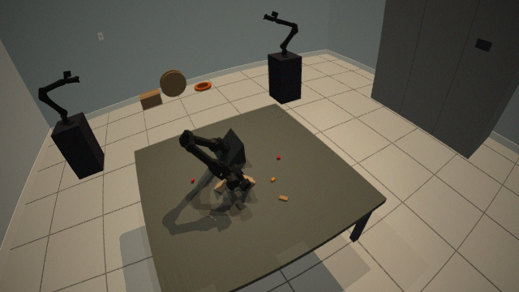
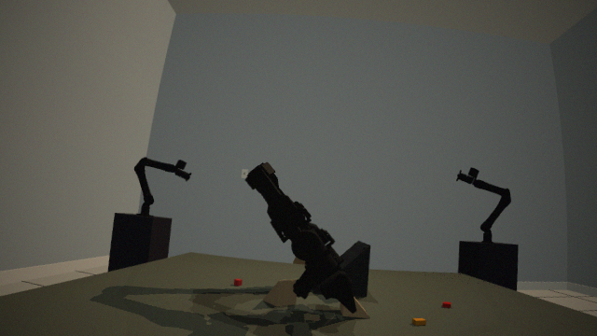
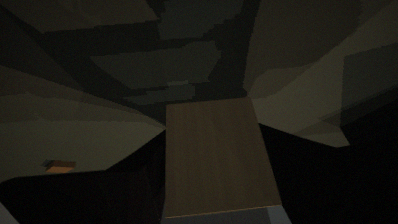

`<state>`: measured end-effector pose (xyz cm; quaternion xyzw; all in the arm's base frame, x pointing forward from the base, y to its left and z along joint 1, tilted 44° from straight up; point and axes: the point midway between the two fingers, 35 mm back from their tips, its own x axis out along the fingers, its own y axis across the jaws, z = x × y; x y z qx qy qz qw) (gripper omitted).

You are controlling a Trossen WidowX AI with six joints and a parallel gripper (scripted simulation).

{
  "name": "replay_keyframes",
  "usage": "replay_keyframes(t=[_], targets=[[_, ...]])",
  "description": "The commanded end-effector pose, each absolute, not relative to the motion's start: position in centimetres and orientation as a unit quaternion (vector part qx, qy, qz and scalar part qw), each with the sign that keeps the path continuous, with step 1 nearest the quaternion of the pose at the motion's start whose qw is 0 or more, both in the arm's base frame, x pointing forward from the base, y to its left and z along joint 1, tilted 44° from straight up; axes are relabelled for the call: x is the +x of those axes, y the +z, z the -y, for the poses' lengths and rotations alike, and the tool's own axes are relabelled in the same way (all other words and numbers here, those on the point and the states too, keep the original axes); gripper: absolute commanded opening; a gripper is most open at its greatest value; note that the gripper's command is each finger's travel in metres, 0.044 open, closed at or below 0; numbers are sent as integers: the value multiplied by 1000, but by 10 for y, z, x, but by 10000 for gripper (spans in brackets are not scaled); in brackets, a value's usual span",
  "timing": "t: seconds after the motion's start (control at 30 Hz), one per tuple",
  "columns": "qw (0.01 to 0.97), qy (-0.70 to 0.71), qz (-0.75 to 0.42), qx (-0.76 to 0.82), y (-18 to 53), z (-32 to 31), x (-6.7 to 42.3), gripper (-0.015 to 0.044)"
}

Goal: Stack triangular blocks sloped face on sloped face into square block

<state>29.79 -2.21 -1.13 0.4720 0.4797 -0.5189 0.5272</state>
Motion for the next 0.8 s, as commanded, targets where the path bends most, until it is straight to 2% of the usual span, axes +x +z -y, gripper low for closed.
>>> replay_keyframes(t=[0.0,0.77], targets=[[545,-535,-461,451,-11,15,298,0],[657,-643,-281,275,-17,-28,297,0]])
